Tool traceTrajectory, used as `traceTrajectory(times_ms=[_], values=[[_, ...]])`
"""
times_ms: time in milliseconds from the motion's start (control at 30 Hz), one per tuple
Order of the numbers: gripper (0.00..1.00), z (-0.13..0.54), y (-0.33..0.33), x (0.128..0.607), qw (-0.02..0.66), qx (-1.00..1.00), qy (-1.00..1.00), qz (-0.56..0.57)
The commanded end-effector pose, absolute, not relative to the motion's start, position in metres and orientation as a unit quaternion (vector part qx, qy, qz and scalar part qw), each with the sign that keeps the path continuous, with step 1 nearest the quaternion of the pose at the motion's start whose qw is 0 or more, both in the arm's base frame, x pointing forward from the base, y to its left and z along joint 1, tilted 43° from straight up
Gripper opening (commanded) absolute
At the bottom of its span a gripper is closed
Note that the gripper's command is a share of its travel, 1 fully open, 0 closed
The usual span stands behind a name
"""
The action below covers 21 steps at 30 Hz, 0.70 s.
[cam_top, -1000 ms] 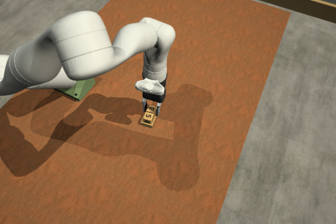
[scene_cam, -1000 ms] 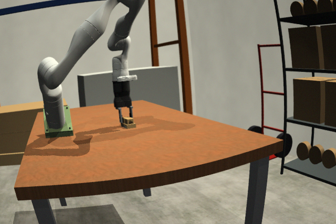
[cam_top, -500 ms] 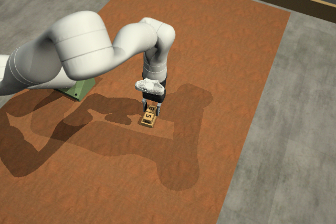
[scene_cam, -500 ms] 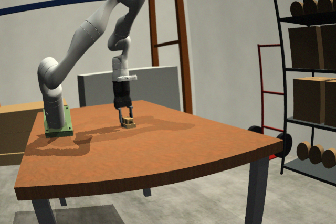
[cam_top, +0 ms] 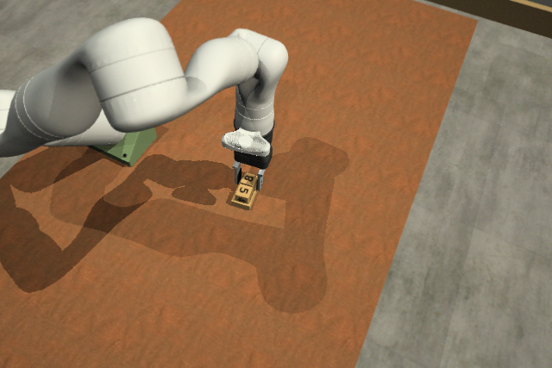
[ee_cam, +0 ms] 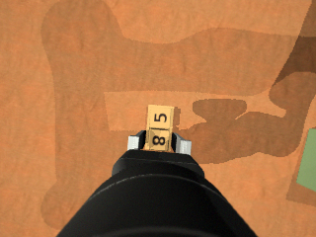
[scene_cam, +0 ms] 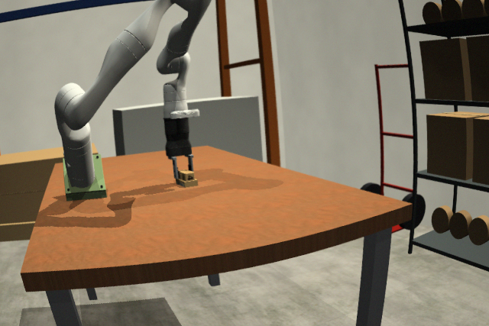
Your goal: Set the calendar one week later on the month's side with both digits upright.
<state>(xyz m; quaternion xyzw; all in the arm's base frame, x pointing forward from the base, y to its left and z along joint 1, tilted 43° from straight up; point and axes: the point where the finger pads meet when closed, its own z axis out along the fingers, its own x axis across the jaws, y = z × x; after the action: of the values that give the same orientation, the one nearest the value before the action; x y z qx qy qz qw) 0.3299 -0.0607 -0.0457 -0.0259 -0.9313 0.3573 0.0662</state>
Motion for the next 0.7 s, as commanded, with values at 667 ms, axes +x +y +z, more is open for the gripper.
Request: traceTrajectory(times_ms=[667], values=[[0.57,-0.0455,-0.06,0.3304,0.065,-0.026,-0.931,0.357]])
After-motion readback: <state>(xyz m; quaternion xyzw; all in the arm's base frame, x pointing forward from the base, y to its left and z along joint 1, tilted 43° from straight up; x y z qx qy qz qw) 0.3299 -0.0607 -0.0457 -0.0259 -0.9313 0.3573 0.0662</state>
